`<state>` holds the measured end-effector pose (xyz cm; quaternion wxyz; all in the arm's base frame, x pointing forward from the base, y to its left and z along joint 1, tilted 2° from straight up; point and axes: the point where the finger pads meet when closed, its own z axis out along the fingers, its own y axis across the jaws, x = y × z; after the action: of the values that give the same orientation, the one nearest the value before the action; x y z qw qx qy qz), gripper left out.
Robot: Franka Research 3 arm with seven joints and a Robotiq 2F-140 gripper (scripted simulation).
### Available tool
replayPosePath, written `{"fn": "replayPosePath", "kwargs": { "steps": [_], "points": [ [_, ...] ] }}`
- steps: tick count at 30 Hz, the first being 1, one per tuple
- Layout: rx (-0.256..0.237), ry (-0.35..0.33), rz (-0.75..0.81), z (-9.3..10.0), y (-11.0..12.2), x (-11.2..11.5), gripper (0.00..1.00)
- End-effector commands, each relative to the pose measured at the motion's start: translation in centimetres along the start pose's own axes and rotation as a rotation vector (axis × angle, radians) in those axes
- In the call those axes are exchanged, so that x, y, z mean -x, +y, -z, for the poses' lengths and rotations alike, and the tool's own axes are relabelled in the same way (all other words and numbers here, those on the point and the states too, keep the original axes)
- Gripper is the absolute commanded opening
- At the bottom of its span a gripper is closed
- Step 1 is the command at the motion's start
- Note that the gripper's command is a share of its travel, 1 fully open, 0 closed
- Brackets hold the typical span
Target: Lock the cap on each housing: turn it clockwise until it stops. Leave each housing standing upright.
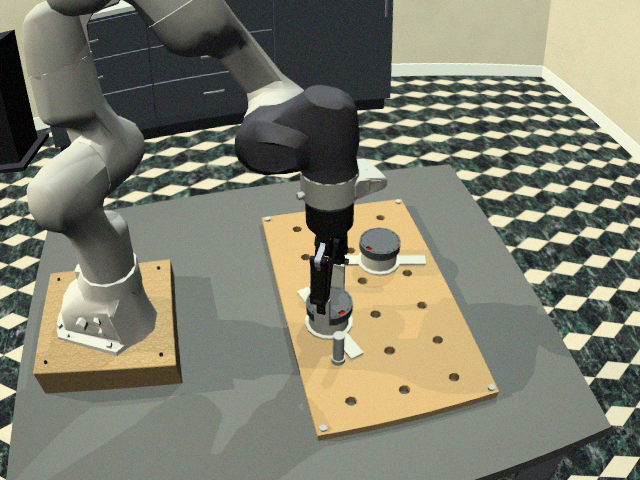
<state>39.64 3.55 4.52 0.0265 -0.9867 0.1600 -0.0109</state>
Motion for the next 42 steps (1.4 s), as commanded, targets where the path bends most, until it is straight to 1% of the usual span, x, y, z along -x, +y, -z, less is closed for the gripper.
{"fn": "replayPosePath", "kwargs": {
  "steps": [1, 5, 18, 22, 24, 35, 42],
  "points": [
    [0.015, -0.001, -0.191, -0.1, -0.02, 0.15, 0.1],
    [0.015, -0.001, -0.25, -0.1, -0.02, 0.15, 0.1],
    [0.015, 0.0, -0.294, -0.1, -0.02, 0.15, 0.1],
    [0.015, 0.0, -0.364, -0.1, -0.02, 0.15, 0.1],
    [0.015, 0.0, -0.364, -0.1, -0.02, 0.15, 0.1],
    [0.015, 0.002, -0.62, -0.1, -0.02, 0.15, 0.1],
    [0.015, 0.002, -0.66, -0.1, -0.02, 0.15, 0.1]
  ]
}}
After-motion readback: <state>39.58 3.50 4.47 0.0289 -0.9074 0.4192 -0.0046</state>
